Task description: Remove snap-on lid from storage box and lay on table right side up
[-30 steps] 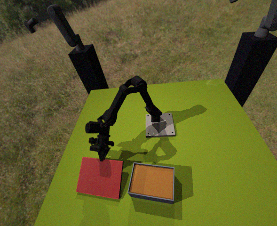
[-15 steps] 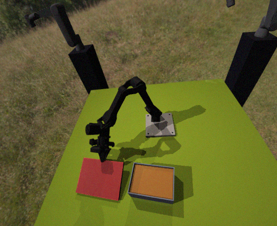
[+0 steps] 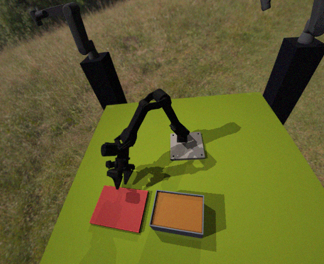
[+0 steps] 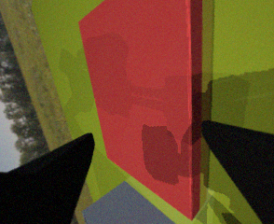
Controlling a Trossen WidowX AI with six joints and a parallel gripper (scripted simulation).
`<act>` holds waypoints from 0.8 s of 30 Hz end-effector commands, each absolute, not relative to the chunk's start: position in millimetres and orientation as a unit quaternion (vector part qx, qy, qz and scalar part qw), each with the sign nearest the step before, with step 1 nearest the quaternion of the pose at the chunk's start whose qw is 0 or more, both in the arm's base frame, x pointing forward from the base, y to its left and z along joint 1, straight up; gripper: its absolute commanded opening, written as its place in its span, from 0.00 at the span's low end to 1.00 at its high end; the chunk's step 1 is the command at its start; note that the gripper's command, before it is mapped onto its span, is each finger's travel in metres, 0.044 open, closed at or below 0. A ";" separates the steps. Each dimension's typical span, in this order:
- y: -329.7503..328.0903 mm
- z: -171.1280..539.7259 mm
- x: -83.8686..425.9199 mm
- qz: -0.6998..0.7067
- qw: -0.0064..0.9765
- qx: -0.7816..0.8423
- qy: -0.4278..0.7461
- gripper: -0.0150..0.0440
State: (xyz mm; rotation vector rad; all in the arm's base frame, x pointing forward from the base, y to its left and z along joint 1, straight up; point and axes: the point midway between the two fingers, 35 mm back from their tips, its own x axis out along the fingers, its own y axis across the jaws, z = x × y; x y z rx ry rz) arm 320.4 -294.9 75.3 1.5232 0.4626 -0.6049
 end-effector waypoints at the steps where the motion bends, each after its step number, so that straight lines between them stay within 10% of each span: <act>1: -293.3 75.2 311.3 -0.265 0.661 0.672 0.204 1.00; 24: -289.5 73.4 265.1 -0.266 0.660 0.671 0.206 1.00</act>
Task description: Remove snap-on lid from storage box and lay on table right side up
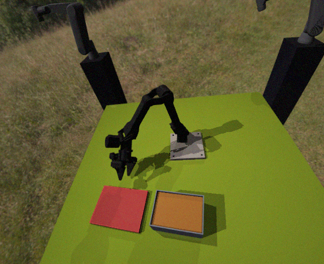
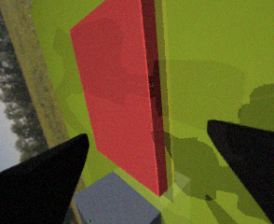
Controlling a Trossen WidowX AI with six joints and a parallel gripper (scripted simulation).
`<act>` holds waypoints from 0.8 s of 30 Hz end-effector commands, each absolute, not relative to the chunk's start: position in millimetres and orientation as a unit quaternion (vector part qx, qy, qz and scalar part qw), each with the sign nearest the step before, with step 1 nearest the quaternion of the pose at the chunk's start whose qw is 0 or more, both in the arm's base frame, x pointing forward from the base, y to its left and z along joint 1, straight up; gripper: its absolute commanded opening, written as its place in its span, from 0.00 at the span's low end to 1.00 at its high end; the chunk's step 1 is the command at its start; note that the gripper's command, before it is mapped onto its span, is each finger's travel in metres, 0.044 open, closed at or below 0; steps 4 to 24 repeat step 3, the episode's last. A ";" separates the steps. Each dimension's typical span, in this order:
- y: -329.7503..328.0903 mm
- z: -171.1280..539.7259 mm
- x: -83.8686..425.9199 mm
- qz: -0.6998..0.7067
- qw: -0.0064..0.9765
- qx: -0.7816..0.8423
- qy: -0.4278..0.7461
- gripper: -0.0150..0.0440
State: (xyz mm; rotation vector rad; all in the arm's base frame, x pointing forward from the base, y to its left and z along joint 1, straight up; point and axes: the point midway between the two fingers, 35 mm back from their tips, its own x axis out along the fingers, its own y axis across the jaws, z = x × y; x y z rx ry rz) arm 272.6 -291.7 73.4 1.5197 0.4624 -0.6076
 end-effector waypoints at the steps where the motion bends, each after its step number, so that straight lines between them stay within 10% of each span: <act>1: -289.3 73.4 263.1 -0.267 0.660 0.671 0.206 1.00; 24: -289.1 73.3 259.9 -0.267 0.660 0.671 0.206 1.00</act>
